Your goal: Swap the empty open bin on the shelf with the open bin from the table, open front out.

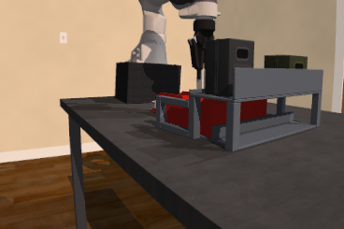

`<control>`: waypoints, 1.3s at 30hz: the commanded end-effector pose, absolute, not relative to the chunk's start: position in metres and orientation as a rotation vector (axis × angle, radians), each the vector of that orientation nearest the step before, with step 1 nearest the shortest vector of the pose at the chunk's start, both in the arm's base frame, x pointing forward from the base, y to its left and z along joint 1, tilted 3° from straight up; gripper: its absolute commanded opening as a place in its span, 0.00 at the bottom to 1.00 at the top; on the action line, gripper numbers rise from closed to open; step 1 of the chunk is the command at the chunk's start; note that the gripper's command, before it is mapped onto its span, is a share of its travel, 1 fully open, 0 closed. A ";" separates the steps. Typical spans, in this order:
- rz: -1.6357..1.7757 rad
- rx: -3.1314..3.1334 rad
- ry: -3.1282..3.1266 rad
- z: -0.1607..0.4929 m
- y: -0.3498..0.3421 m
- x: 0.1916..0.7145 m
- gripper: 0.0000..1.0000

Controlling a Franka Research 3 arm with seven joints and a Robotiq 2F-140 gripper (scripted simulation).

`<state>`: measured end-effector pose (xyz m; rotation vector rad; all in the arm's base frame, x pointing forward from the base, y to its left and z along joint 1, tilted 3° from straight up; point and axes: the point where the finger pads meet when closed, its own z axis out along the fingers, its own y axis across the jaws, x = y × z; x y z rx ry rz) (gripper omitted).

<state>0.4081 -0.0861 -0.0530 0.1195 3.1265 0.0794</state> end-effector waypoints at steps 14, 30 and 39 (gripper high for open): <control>0.082 0.128 3.124 -0.065 -0.085 0.410 0.15; 0.082 0.128 3.124 -0.087 -0.084 0.410 0.15; 0.082 0.128 3.124 -0.094 -0.083 0.410 0.15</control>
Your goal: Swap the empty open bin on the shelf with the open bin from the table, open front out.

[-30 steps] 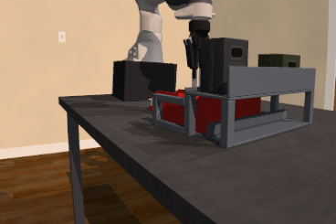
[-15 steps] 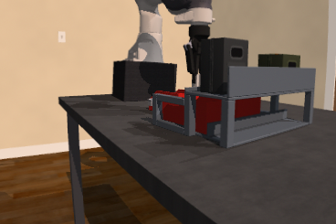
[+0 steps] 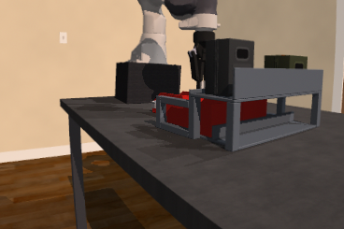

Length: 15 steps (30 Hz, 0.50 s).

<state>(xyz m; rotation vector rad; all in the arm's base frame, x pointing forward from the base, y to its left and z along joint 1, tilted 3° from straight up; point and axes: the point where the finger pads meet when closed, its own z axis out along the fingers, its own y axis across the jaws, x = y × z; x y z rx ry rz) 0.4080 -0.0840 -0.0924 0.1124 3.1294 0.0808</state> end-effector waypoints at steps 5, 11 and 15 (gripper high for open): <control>0.082 0.128 3.124 -0.097 -0.083 0.410 0.15; 0.082 0.128 3.124 -0.097 -0.083 0.410 0.15; 0.082 0.128 3.124 -0.097 -0.083 0.410 0.15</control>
